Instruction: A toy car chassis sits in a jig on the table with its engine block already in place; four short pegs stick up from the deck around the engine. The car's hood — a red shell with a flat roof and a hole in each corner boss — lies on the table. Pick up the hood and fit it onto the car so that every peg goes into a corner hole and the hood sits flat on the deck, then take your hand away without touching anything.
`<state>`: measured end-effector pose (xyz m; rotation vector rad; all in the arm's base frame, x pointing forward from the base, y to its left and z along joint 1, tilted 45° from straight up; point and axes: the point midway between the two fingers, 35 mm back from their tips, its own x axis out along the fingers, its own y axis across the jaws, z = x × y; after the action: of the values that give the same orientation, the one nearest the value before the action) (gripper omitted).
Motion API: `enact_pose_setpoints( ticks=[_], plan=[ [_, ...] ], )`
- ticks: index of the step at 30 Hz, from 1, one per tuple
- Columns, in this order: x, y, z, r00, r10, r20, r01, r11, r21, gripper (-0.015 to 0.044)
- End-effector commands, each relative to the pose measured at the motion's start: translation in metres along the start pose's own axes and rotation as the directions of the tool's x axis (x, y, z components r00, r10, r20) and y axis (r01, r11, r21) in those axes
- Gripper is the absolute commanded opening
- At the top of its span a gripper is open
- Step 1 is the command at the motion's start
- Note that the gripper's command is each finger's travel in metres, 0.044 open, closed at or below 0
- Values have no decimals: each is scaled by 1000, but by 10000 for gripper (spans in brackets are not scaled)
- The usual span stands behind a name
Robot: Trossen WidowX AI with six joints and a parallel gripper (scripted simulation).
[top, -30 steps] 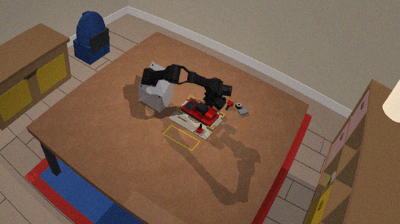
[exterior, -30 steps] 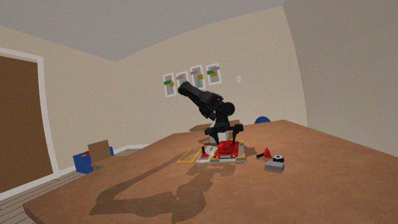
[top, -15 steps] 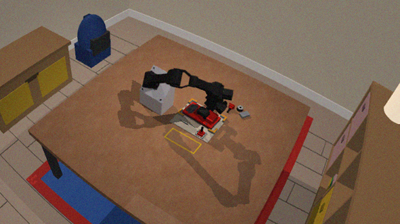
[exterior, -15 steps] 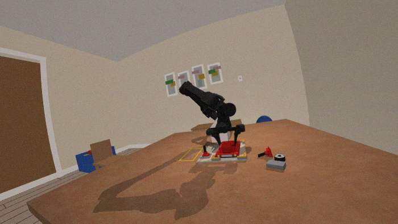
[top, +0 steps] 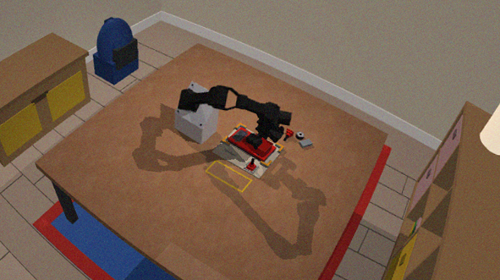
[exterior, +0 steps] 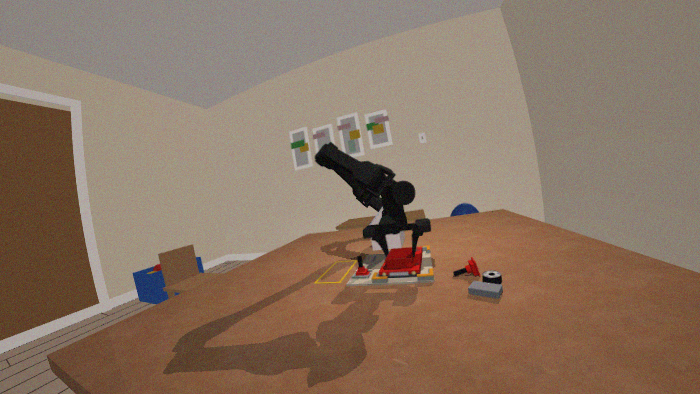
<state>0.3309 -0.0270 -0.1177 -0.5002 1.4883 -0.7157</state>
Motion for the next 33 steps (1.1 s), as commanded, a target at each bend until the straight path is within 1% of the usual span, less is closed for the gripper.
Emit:
enact_pose_setpoints(
  ticks=[1,6,9,12,17,19,33],
  plan=[
    [0,0,0,1000,0,0,0,1000,0,315],
    [0,0,0,1000,0,0,0,1000,0,440],
    [0,0,0,1000,0,0,0,1000,0,440],
    [-11,1,1,1000,1,0,-1,1000,0,440],
    [-57,2,2,1000,1,-3,-1,1000,0,440],
    [-70,1,1,1000,0,-4,0,1000,0,440],
    [-71,1,1,1000,0,-4,0,1000,0,440]
  ],
)
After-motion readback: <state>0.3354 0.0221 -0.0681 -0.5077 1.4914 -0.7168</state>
